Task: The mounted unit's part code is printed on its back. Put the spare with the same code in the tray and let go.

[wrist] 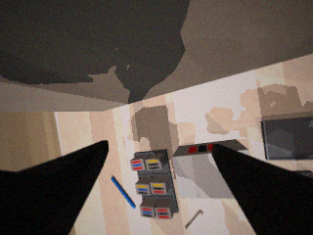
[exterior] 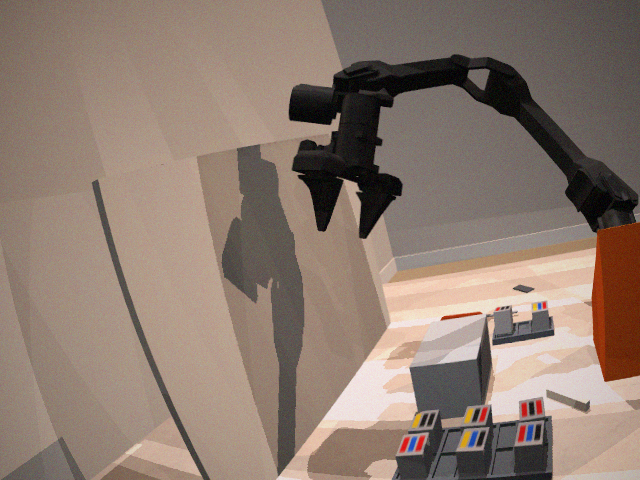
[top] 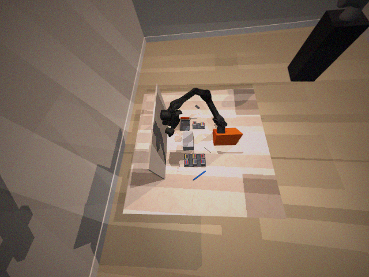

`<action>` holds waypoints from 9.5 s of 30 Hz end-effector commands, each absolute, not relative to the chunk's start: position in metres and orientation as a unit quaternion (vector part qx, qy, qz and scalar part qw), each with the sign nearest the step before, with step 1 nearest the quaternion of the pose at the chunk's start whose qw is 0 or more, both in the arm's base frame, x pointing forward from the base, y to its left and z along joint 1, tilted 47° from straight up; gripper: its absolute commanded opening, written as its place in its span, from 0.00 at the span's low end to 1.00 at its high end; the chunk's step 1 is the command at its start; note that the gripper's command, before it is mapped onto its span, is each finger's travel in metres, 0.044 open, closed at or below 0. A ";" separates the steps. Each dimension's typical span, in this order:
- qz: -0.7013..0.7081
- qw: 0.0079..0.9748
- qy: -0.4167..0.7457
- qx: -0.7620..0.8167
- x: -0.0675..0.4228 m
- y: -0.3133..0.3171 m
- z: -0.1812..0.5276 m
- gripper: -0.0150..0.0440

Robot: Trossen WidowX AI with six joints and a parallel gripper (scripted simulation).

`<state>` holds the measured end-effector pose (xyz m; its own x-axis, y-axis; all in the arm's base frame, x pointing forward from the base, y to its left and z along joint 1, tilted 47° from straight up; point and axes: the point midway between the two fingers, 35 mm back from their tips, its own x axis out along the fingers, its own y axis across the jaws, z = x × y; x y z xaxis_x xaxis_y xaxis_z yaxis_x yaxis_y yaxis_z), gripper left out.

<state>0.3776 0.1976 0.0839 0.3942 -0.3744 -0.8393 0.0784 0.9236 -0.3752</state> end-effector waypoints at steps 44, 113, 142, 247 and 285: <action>0.300 0.230 0.580 -0.722 0.148 0.147 -0.131 1.00; 0.301 0.223 0.578 -0.725 0.167 0.059 -0.204 0.76; 0.300 0.226 0.579 -0.723 0.168 0.054 -0.208 0.67; 0.333 0.259 0.557 -0.716 0.333 0.053 0.070 0.25; 0.294 0.221 0.580 -0.727 0.350 -0.062 0.154 0.25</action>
